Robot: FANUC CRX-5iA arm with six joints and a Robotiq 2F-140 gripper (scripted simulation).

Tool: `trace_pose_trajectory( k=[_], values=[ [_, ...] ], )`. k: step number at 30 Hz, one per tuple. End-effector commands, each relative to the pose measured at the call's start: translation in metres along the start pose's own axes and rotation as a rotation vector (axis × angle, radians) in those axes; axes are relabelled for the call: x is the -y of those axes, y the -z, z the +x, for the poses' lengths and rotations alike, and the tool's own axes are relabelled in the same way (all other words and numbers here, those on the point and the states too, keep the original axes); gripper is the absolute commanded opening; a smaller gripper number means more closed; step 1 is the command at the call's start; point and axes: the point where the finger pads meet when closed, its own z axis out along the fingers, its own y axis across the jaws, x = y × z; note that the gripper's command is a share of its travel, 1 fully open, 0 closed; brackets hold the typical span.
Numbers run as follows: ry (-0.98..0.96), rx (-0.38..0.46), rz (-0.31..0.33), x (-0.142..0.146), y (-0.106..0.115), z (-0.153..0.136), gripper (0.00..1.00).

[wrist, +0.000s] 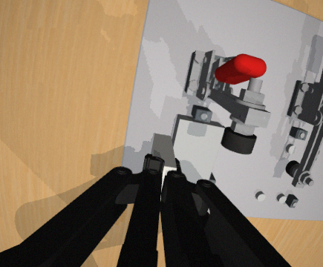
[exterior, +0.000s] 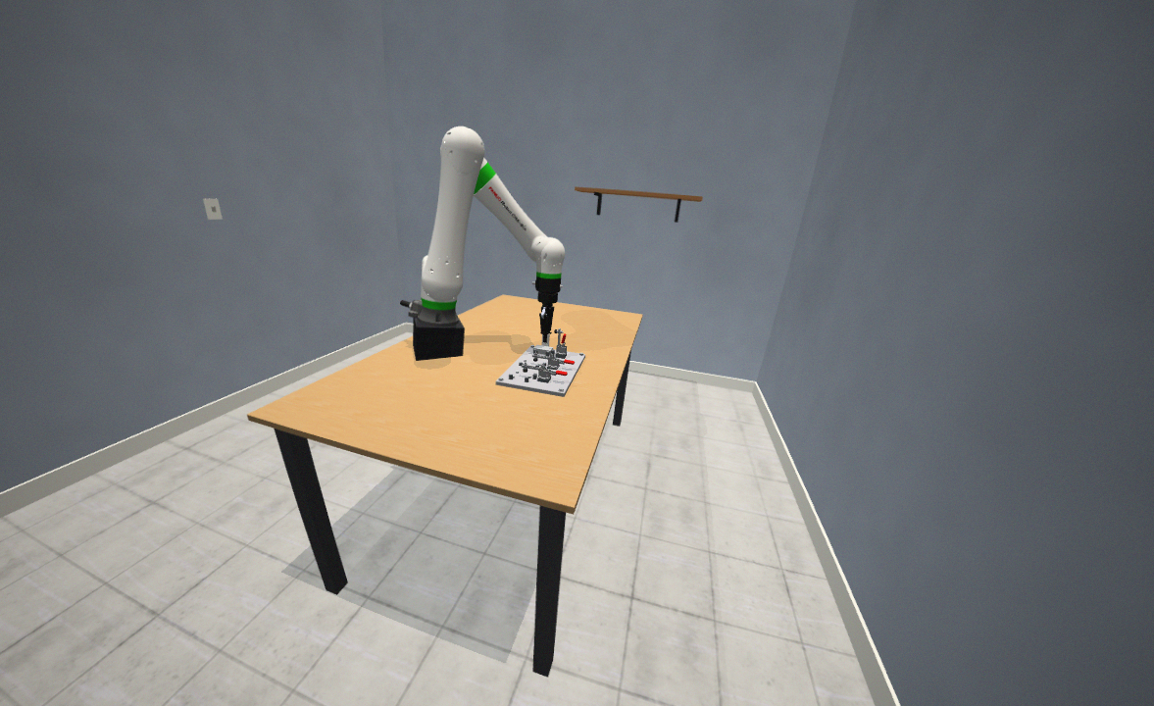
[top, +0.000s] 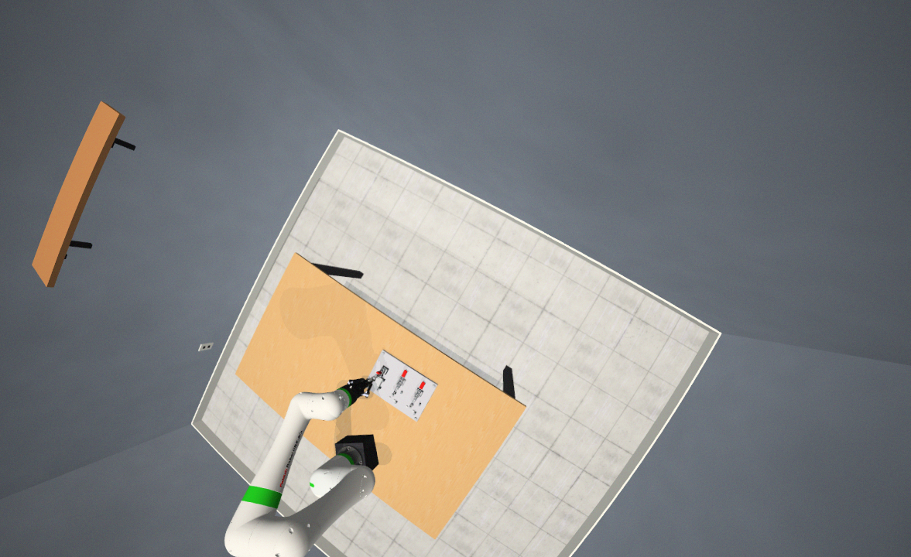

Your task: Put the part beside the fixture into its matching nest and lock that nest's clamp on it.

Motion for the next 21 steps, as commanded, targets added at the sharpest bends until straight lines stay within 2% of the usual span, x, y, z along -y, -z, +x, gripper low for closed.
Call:
trace_pose_trajectory(
  k=[1,21],
  values=[
    [0.0,0.0,0.0,-0.0007,0.0001,0.0002,0.0],
    [0.0,0.0,0.0,0.0005,0.0001,0.0002,0.0]
  ],
)
